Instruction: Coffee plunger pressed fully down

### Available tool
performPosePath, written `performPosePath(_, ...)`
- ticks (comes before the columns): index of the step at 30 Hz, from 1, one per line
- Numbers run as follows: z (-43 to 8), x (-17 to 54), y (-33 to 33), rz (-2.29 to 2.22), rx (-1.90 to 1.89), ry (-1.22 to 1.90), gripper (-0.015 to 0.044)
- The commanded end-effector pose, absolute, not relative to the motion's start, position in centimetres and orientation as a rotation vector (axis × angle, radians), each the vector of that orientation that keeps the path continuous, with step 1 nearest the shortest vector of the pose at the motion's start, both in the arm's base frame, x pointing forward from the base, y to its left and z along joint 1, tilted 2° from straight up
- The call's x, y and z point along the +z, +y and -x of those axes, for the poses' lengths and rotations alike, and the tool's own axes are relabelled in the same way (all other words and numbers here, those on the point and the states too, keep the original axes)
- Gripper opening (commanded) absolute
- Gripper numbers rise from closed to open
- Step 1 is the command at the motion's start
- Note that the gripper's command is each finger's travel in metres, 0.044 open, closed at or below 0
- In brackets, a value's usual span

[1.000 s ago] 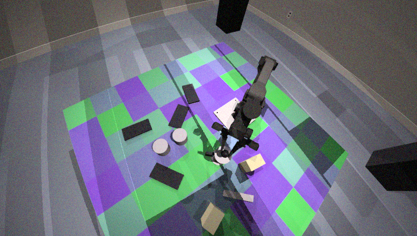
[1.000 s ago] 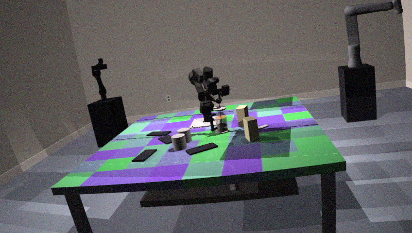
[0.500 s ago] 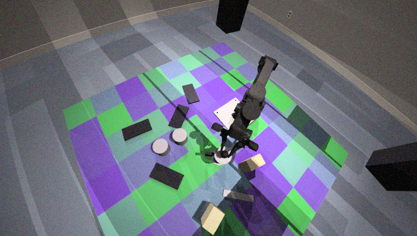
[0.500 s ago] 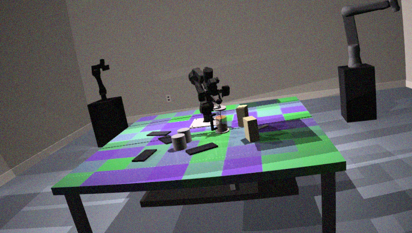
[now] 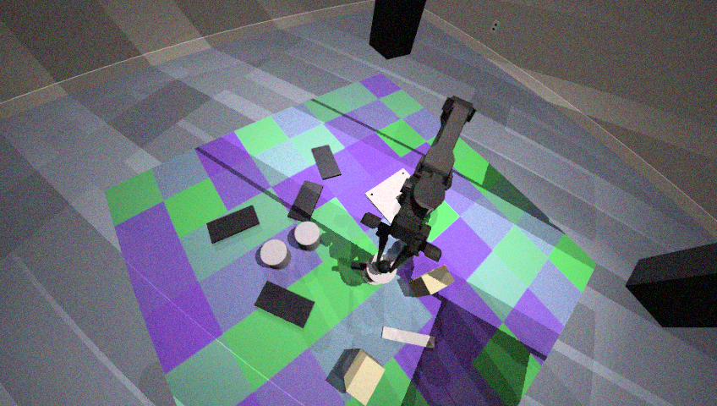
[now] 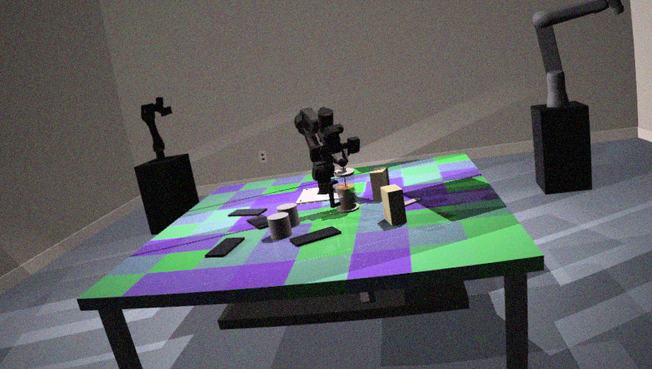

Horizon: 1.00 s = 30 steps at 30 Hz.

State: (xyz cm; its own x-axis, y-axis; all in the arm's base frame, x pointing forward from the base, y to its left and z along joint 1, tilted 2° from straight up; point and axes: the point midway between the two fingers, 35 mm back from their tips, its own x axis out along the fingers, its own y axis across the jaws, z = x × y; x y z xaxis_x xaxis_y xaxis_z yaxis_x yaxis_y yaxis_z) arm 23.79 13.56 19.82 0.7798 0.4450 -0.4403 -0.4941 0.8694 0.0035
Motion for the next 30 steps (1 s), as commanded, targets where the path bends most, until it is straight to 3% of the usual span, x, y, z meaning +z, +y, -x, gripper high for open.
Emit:
performPosePath(1, -23.84, 19.18, 13.60, 0.123, 0.507, 0.469, 0.0127)
performPosePath(29, -23.90, 19.65, 13.64, 0.116, 0.508, 0.453, 0.0127)
performPosePath(30, -23.90, 19.65, 13.64, 0.116, 0.508, 0.453, 0.0153)
